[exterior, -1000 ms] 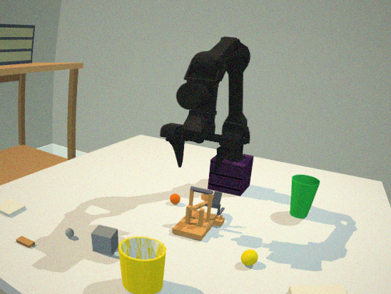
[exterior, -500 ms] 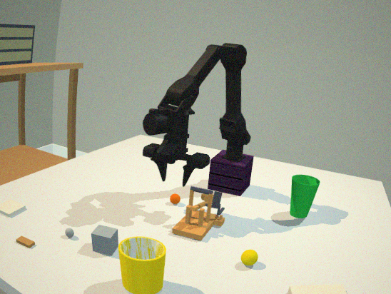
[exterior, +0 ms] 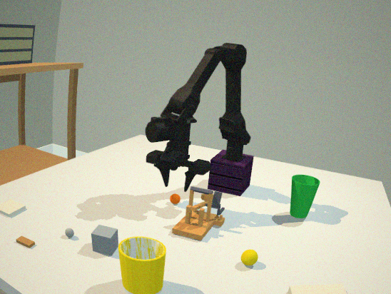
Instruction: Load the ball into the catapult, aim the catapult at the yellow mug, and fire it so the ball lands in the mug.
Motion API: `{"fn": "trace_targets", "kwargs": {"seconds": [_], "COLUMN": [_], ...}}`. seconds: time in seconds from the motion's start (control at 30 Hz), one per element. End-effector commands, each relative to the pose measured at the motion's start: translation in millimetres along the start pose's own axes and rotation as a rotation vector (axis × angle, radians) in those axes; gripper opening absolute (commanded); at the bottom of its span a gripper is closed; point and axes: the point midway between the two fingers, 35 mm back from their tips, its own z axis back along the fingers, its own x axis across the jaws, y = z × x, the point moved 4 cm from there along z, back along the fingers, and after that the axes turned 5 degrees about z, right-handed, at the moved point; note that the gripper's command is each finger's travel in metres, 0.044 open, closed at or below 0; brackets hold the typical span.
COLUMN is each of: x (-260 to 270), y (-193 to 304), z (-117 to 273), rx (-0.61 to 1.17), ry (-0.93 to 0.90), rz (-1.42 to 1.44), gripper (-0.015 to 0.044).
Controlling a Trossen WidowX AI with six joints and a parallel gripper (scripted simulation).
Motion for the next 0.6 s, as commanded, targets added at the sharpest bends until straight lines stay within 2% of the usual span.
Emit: {"fn": "trace_targets", "kwargs": {"seconds": [0.0,0.57], "x": [0,0], "y": [-1,0], "z": [-6,-33], "rx": [-0.006,-0.006], "ry": [-0.002,-0.002], "rz": [0.005,0.005], "gripper": [0.03,0.03]}}
